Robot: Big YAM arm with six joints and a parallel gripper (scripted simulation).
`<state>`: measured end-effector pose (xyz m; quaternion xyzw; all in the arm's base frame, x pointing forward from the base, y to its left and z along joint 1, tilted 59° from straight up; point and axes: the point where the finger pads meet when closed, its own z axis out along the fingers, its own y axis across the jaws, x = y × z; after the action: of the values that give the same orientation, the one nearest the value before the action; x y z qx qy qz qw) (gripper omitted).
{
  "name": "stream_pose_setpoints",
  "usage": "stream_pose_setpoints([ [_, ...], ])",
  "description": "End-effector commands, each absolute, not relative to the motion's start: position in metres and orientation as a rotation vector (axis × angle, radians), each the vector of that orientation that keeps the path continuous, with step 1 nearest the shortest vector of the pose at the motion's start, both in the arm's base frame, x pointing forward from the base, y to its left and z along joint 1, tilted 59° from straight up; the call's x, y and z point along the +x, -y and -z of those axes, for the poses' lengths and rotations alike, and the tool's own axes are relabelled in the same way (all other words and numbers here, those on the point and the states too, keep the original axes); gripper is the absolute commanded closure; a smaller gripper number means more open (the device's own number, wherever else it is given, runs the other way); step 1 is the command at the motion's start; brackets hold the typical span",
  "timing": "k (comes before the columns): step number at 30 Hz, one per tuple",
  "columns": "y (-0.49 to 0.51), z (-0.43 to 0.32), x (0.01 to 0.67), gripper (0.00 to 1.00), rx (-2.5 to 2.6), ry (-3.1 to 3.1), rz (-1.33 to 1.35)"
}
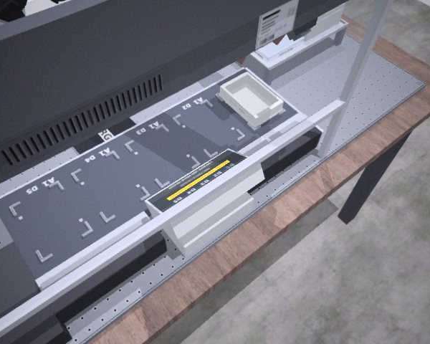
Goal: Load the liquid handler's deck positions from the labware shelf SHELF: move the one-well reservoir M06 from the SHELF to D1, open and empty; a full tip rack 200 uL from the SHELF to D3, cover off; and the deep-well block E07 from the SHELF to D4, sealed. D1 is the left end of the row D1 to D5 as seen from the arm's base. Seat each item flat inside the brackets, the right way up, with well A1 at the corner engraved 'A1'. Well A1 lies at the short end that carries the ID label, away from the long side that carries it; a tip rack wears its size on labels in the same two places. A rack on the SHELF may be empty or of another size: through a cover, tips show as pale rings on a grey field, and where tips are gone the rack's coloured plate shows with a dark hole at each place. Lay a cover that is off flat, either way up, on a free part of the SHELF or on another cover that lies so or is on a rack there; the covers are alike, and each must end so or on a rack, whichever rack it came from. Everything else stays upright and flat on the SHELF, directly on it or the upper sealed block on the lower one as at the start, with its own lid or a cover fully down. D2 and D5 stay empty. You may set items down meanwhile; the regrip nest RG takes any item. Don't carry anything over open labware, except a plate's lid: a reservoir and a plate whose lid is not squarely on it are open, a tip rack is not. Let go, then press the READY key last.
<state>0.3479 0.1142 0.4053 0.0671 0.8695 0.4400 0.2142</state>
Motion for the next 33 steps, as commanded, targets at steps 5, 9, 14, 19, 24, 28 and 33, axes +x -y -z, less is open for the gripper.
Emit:
stream_pose_setpoints([
  [5, -0.098, -0.437, 0.337, 0.0, 0.156, -2.354, -1.184],
  [9, -0.096, -0.43, 0.335, 0.0, 0.168, -2.368, -1.187],
  [14, -0.1, -0.426, 0.34, 0.0, 0.169, -2.38, -1.198],
  [19, -0.1, -0.426, 0.34, 0.0, 0.169, -2.38, -1.198],
  [24, -0.1, -0.426, 0.34, 0.0, 0.169, -2.38, -1.198],
  [28, -0.1, -0.426, 0.34, 0.0, 0.169, -2.38, -1.198],
  [33, -0.1, -0.426, 0.34, 0.0, 0.169, -2.38, -1.198],
])
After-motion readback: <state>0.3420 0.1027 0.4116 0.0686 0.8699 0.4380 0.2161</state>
